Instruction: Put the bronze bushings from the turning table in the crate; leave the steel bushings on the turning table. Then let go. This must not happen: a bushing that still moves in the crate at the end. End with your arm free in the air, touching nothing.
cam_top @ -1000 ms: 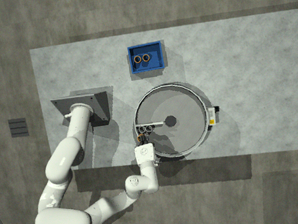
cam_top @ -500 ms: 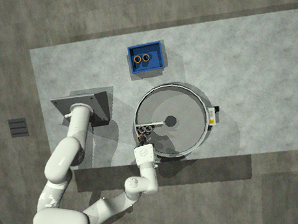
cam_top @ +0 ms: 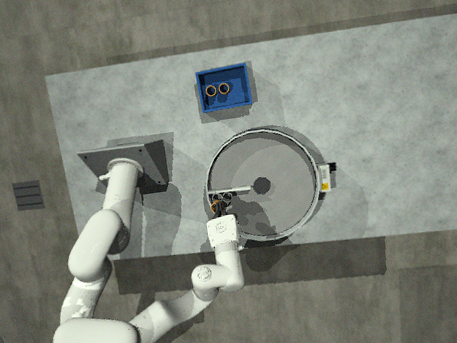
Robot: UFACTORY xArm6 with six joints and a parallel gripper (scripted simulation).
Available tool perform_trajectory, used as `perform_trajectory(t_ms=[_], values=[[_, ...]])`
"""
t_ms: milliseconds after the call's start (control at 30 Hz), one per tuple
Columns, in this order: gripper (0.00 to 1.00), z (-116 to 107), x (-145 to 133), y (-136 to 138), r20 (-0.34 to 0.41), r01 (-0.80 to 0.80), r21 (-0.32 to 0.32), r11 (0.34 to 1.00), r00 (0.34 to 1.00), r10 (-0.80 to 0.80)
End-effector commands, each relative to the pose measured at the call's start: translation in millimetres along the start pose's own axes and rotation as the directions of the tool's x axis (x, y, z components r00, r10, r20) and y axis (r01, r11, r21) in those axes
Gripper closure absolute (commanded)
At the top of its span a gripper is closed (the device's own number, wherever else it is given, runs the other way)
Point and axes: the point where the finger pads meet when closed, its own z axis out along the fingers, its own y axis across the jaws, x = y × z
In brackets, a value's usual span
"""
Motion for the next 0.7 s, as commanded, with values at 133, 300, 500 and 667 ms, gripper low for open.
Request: perform_trajectory(t_ms=[133,300,500,667], values=[[1.00,31.3,-38.0,-27.4,-0.002,0.000,0.003,1.000,1.000,0.000],[1.00,48.6,-58.6,-41.4,-0.002,0.000,0.003,1.000,1.000,0.000],[1.00,66.6,-80.0,-55.9,-0.002,0.000,0.003,1.000,1.000,0.000],[1.00,85.5,-102.6,-71.3,-0.002,0.000,0.003,1.000,1.000,0.000]])
